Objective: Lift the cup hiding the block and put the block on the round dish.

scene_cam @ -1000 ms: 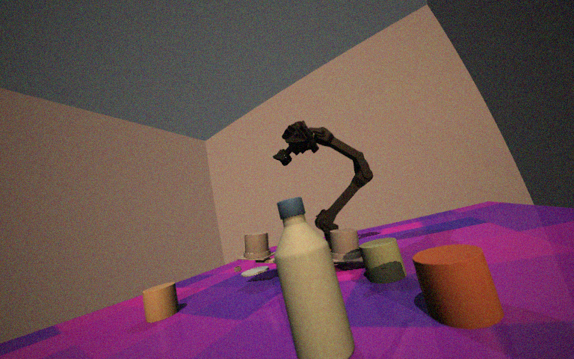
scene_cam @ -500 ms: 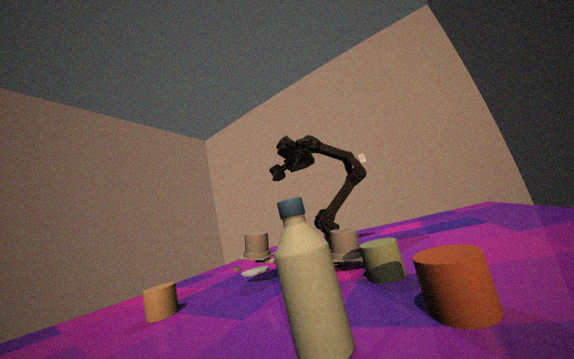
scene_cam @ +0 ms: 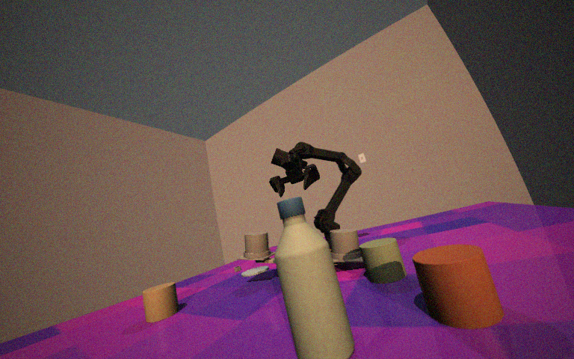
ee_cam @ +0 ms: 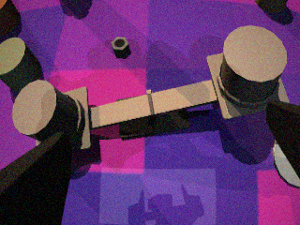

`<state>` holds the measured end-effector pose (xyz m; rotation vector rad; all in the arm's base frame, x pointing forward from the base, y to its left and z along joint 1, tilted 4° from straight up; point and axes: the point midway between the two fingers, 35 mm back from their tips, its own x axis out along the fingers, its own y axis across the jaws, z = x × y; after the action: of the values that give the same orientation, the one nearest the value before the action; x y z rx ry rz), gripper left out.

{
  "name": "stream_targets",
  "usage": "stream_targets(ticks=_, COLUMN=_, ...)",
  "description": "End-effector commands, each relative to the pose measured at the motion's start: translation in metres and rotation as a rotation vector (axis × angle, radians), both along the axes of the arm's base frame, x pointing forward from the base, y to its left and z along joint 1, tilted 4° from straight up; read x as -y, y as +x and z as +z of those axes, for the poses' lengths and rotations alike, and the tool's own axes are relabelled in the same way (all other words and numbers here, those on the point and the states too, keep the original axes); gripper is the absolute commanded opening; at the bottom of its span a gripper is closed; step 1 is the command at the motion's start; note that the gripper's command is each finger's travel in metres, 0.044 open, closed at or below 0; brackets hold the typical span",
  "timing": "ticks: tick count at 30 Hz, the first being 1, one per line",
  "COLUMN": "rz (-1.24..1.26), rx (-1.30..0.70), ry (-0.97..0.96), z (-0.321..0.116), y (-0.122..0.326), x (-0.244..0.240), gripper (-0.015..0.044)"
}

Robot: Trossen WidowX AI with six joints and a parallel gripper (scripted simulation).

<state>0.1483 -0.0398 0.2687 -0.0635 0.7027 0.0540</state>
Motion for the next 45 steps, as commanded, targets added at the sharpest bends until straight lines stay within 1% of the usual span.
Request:
stream_targets(ticks=1, rz=0.005, rx=-0.022, ry=0.02, z=-0.004, y=0.001, x=0.0, gripper=0.044)
stream_targets(ticks=13, rz=-0.165, rx=-0.202, ry=0.334, z=-0.014, y=0.021, x=-0.003, gripper=0.044)
stream_targets(ticks=24, rz=-0.381, rx=-0.401, ry=0.551, z=-0.027, y=0.045, x=-0.014, gripper=0.044)
stream_targets(ticks=34, rz=-0.633, rx=-0.575, ry=0.67, z=-0.043, y=0.071, x=-0.036, gripper=0.044)
stream_targets(ticks=45, rz=-0.973, rx=-0.691, ry=0.714, z=-0.065, y=0.097, x=-0.074, gripper=0.044)
